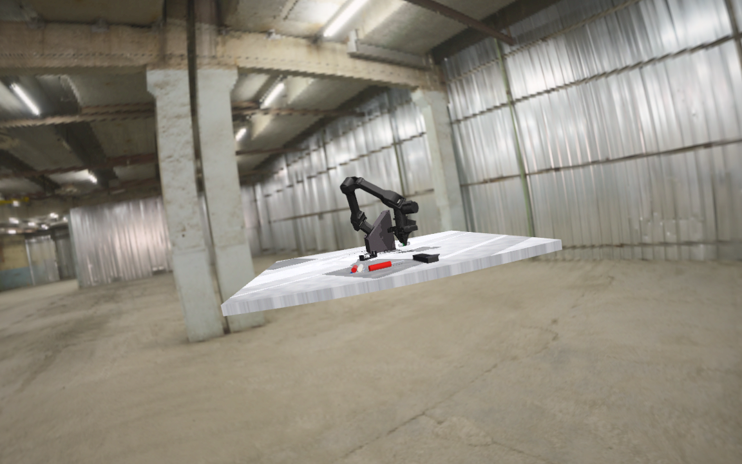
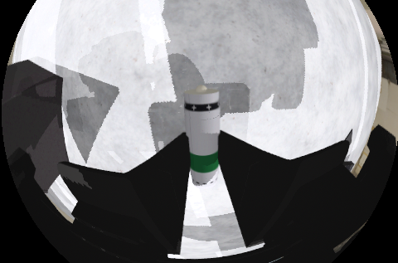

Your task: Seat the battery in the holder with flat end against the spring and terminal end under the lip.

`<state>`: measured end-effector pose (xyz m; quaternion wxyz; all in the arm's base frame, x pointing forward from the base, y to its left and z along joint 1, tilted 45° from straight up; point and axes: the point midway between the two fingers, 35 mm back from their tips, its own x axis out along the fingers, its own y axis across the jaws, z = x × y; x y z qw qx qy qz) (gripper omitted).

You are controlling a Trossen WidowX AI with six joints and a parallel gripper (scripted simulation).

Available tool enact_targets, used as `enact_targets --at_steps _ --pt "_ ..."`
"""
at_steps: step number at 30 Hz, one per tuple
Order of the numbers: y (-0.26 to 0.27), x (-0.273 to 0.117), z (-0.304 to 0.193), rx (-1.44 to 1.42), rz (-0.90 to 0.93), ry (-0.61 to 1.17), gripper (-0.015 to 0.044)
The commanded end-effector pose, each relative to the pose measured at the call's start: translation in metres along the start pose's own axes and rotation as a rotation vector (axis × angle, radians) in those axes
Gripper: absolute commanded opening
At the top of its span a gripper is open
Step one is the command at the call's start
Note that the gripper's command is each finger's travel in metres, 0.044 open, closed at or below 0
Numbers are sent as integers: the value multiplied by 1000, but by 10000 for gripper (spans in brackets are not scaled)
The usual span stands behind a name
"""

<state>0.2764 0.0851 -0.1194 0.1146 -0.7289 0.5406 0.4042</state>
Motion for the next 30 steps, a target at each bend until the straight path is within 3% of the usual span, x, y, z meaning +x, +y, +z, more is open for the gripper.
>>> enact_targets --at_steps 1,5,30 --pt "-4 -21 0 4 -15 -6 61" --pt "-3 -22 -5 -3 -15 -8 61" --pt "69 -44 -167 -249 -29 -10 61"
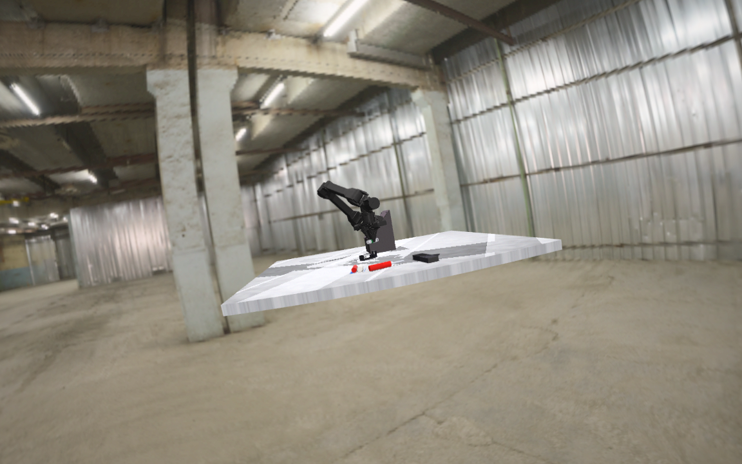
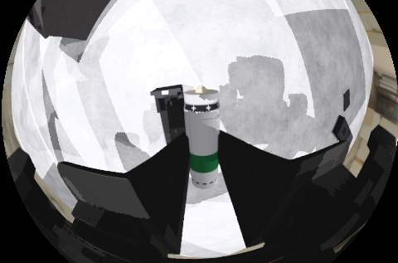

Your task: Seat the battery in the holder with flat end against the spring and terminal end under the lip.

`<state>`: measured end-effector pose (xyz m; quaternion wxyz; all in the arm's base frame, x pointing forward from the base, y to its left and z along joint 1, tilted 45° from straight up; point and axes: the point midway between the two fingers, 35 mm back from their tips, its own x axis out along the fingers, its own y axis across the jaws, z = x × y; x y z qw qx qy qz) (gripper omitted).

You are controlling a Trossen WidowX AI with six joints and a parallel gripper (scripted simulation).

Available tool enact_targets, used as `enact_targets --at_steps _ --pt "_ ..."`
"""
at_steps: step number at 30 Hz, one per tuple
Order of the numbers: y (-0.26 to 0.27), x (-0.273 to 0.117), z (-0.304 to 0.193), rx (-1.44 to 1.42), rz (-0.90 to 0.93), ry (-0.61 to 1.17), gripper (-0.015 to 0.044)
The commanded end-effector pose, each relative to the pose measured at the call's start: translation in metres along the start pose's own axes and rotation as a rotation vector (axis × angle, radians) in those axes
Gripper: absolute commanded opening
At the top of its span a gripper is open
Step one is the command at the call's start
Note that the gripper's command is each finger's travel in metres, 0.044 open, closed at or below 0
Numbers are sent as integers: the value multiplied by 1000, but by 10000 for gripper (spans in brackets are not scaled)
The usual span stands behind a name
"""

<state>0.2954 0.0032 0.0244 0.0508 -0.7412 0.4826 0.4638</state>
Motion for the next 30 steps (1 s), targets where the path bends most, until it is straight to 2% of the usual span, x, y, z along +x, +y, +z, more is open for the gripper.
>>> enact_targets --at_steps 1,7,19,30 --pt "22 -2 -15 -52 5 12 61" --pt "28 -1 -19 -66 0 11 61" --pt "29 36 -13 -57 21 -230 61" --pt "28 41 -15 -57 34 -287 61"
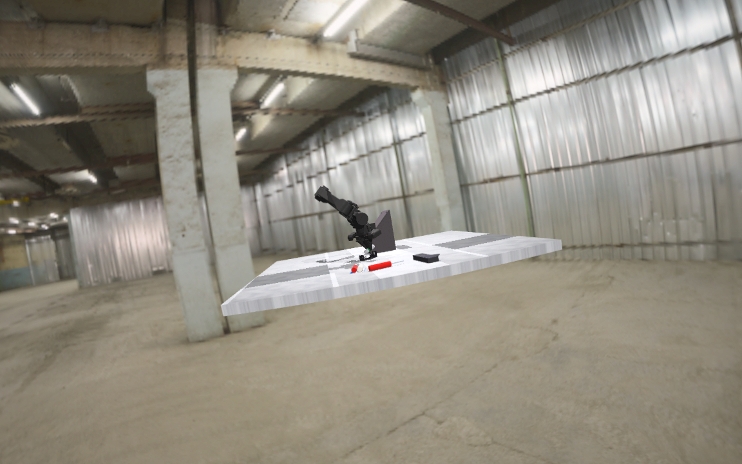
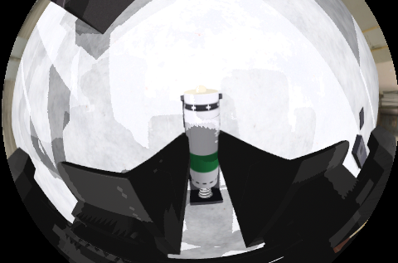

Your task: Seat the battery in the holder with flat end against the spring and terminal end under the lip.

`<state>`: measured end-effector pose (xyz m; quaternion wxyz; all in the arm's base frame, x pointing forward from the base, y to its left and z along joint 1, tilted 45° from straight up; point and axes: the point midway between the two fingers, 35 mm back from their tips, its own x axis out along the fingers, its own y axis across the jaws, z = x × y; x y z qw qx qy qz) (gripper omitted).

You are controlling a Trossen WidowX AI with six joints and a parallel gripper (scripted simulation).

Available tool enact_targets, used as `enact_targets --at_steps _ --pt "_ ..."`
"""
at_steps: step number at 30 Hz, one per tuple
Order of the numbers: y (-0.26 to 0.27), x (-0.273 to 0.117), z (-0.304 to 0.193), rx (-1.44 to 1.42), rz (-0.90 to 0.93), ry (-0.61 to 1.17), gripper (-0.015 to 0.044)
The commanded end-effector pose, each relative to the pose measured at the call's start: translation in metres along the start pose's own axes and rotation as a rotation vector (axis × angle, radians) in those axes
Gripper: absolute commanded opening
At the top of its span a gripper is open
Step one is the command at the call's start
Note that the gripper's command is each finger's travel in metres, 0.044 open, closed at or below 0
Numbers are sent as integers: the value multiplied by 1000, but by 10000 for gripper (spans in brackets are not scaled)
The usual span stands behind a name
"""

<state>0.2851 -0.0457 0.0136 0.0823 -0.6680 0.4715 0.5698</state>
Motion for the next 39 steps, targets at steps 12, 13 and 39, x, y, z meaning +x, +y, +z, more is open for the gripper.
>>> enact_targets --at_steps 12,13,39 --pt "-1 7 -9 0 3 -150 61" --pt "-1 7 -10 0 3 -160 61" --pt "-1 11 -24 1 22 -245 61"
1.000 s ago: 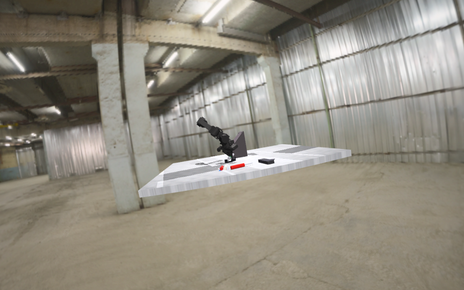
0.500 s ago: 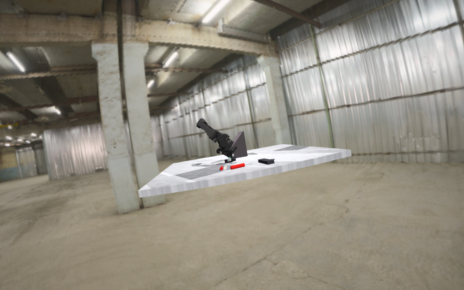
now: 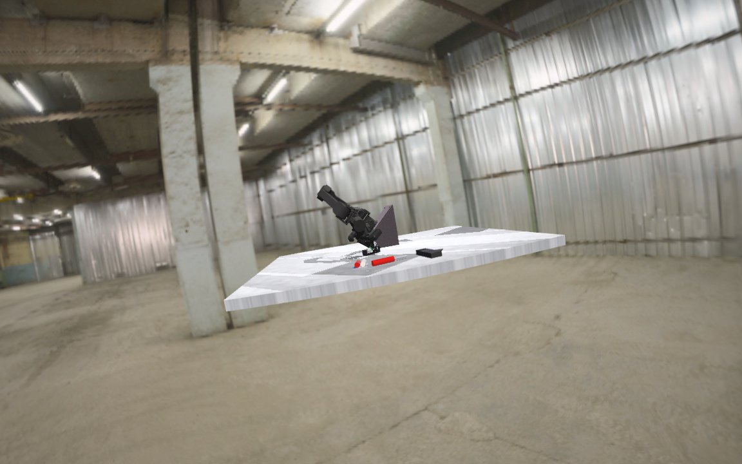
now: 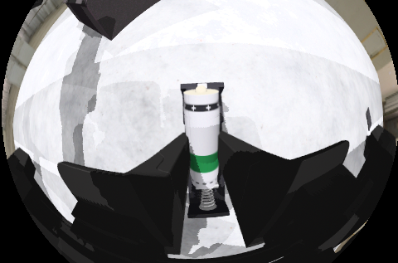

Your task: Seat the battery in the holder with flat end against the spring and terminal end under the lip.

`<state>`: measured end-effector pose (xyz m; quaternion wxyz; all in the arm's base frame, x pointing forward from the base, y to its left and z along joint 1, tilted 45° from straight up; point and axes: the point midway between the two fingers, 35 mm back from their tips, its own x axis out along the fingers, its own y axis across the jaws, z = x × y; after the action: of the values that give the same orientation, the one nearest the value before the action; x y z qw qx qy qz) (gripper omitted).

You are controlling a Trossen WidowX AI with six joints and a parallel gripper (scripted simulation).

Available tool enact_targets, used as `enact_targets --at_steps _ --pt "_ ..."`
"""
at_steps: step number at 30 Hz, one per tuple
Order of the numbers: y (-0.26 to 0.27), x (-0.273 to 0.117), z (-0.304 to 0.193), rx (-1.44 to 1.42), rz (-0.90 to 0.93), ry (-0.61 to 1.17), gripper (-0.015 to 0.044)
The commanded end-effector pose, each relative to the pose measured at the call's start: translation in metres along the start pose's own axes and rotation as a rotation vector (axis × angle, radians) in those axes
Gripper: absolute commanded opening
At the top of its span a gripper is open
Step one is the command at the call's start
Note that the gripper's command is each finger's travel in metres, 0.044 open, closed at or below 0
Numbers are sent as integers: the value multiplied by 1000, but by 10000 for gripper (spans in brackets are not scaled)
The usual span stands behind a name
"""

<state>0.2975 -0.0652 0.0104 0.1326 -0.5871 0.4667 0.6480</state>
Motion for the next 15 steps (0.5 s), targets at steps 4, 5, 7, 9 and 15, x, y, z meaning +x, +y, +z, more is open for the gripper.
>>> enact_targets --at_steps 4,5,7,9,15 --pt "-1 -4 -6 -1 -1 -1 61" --pt "-1 -4 -7 -1 -1 -1 61" --pt "-1 -4 -8 -1 0 -2 61" --pt "-1 -5 -9 -1 2 -3 61" --pt "-2 -7 -12 -1 6 -6 61"
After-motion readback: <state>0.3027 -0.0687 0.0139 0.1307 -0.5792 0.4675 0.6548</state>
